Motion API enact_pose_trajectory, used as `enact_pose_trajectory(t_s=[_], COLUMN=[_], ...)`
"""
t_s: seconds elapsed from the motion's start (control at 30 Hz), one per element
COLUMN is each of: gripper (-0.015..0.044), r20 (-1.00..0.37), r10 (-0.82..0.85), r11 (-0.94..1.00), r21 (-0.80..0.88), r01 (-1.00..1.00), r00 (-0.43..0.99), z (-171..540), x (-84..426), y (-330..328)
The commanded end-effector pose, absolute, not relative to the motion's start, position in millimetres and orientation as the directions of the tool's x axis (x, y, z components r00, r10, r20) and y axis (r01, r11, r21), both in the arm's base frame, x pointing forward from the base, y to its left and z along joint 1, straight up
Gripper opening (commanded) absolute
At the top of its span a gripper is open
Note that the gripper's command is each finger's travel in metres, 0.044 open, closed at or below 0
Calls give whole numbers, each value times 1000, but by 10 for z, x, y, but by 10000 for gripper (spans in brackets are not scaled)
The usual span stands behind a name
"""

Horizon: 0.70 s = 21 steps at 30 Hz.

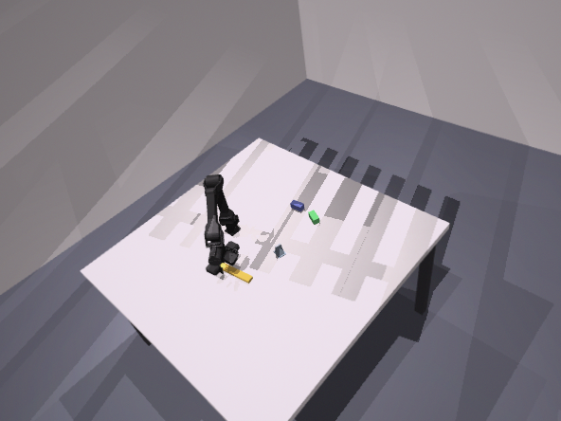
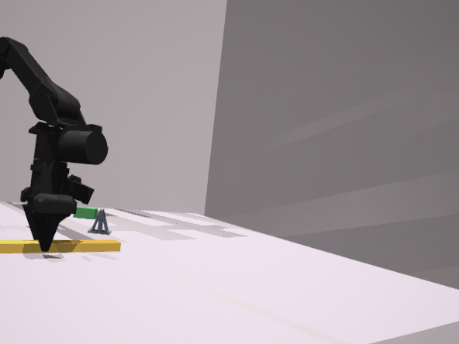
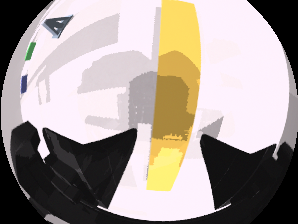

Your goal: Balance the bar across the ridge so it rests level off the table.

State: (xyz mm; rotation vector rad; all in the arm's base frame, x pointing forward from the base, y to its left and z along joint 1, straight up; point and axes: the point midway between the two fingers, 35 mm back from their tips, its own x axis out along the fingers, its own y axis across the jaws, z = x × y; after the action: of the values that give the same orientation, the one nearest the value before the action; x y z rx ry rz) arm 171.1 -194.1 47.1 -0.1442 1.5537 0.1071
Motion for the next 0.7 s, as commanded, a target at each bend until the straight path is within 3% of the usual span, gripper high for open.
enact_pose_trajectory(t_s=[0.0,0.17,0.43,0.57,0.67], gripper=[289,157,104,0,0], r20=[-1000,-1000,-1000,-1000,-1000], r10=[-23,-23,-23,-22,-22], r11=[987,987,987,987,987], r21=[-25,-25,-25,-25,-25], r01=[-159,-159,-159,-159,-159], r00=[15,15,15,15,16], z=[471,471,471,531,605], x=[1711,1711,1711,1719,1727], y=[-1941,-1941,-1941,-1950,-1958])
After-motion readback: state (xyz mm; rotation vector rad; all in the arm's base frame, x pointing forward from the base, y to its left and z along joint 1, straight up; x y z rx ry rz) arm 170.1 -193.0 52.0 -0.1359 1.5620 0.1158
